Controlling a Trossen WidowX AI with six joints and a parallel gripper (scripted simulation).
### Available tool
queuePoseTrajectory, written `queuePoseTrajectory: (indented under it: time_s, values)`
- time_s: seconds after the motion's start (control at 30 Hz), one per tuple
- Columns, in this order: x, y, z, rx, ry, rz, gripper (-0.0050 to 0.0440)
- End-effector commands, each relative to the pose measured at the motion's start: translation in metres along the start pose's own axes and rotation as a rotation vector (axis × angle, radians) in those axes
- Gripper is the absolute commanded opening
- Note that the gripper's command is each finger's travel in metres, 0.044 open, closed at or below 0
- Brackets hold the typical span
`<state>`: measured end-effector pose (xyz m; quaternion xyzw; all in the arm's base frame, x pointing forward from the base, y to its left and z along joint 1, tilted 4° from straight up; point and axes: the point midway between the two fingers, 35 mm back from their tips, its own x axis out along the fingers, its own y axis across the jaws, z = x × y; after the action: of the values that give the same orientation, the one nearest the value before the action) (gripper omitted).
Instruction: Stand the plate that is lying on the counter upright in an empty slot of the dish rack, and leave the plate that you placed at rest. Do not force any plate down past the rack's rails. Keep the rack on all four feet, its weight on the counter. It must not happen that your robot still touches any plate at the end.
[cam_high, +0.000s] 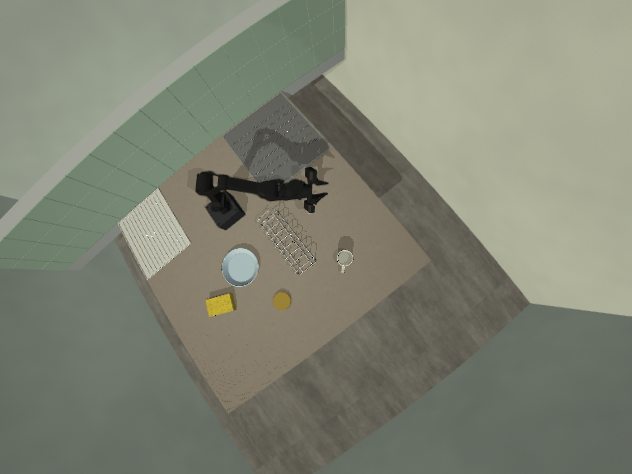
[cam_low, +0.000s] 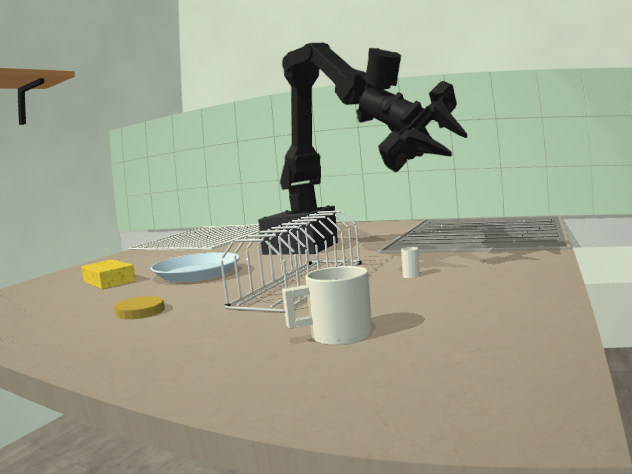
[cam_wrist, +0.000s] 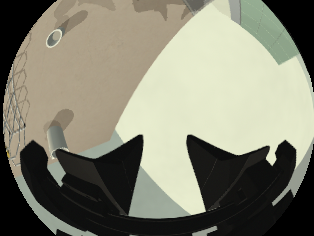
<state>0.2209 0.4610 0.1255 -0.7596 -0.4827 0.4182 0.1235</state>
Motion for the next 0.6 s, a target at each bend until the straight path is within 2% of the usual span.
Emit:
queuePoseTrajectory:
  time_s: [0.0,0.53,0.57]
  values:
    - [0.0,0.0,0.0,0.0,0.0,0.0,0.0213]
    - [0.0,0.0,0.0,0.0,0.0,0.0,0.0213]
    - [0.0,0.0,0.0,0.0,0.0,0.0,0.0237]
